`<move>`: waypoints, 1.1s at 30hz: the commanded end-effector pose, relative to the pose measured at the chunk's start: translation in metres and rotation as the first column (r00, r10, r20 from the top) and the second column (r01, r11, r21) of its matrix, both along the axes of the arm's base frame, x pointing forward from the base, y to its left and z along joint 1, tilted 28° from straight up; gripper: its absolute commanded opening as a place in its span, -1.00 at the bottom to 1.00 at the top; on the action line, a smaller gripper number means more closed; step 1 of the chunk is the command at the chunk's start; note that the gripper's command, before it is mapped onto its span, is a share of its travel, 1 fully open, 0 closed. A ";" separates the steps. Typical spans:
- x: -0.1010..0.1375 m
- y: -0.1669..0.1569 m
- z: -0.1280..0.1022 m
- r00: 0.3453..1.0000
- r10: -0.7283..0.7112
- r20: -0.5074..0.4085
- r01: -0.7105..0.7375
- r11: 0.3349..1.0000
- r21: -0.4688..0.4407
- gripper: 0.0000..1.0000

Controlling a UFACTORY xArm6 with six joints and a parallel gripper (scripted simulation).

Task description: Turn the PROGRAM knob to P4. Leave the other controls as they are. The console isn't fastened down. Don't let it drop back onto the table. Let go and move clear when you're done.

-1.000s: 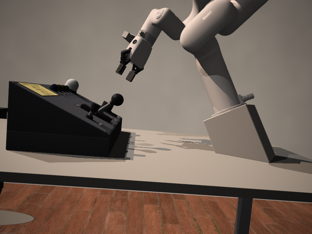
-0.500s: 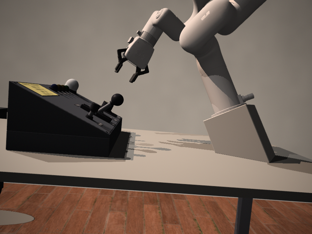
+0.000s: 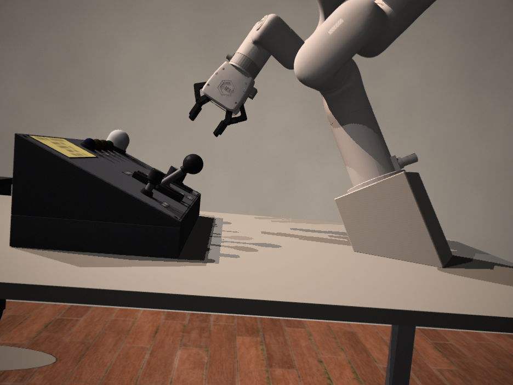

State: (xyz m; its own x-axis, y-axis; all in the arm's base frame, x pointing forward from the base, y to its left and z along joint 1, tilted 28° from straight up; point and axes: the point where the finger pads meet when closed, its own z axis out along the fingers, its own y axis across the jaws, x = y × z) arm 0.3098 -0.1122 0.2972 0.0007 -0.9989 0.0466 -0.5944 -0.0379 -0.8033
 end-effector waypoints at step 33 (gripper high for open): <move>0.014 0.014 0.015 0.638 -0.675 -0.370 0.639 0.195 0.744 1.00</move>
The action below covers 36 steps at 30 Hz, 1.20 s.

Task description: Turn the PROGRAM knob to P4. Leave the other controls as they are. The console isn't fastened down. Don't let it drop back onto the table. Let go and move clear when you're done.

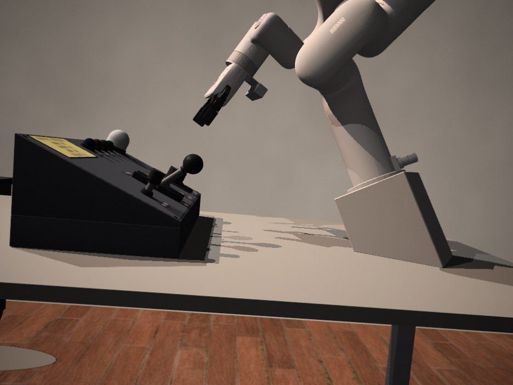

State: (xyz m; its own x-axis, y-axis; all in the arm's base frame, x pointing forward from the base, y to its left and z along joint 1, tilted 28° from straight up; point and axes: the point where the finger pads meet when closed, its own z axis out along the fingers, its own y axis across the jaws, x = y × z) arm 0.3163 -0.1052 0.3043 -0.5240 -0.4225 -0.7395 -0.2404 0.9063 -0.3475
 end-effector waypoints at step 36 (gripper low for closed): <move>0.037 0.038 0.036 0.972 -0.215 -0.092 0.222 0.972 0.075 1.00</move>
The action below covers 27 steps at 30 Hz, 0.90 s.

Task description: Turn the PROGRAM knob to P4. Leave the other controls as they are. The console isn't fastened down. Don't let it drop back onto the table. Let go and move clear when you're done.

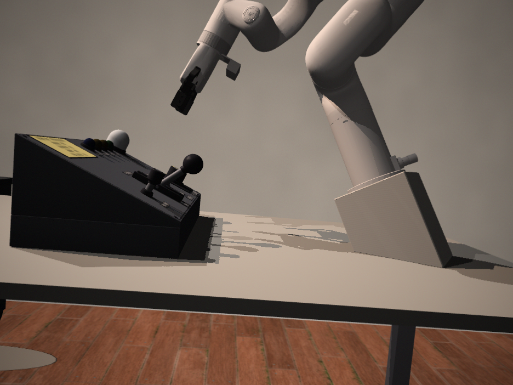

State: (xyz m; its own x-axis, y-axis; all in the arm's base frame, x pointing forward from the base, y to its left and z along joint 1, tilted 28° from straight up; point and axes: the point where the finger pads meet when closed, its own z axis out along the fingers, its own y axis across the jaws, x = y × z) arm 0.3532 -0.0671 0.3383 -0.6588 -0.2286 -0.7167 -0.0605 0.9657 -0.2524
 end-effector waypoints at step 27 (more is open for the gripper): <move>0.000 0.000 0.002 1.000 -0.002 0.003 0.002 1.000 -0.002 1.00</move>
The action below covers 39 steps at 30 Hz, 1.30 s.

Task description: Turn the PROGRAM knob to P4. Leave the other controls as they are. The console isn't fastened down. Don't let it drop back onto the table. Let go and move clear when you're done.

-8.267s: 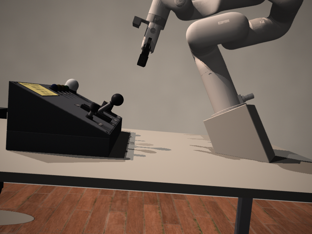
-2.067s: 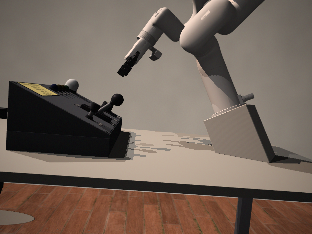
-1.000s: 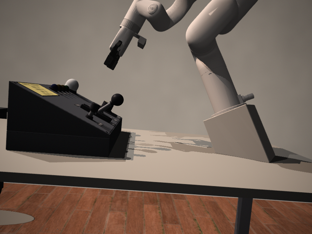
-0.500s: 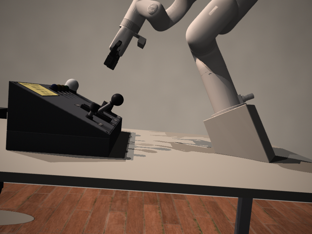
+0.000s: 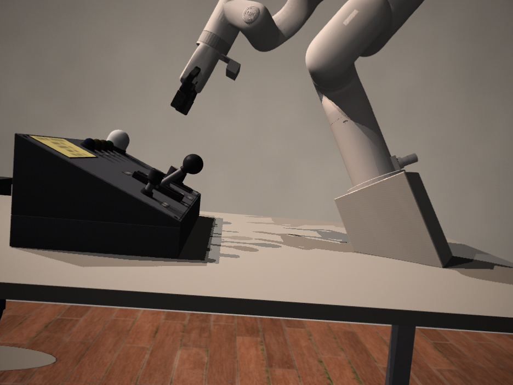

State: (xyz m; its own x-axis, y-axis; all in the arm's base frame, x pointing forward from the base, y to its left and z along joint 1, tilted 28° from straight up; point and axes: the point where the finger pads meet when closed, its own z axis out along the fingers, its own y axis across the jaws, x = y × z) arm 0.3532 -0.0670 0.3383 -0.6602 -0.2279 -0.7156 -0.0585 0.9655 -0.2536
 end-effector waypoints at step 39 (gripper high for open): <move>-0.041 -0.041 -0.039 1.000 0.000 0.004 0.000 1.000 -0.001 0.52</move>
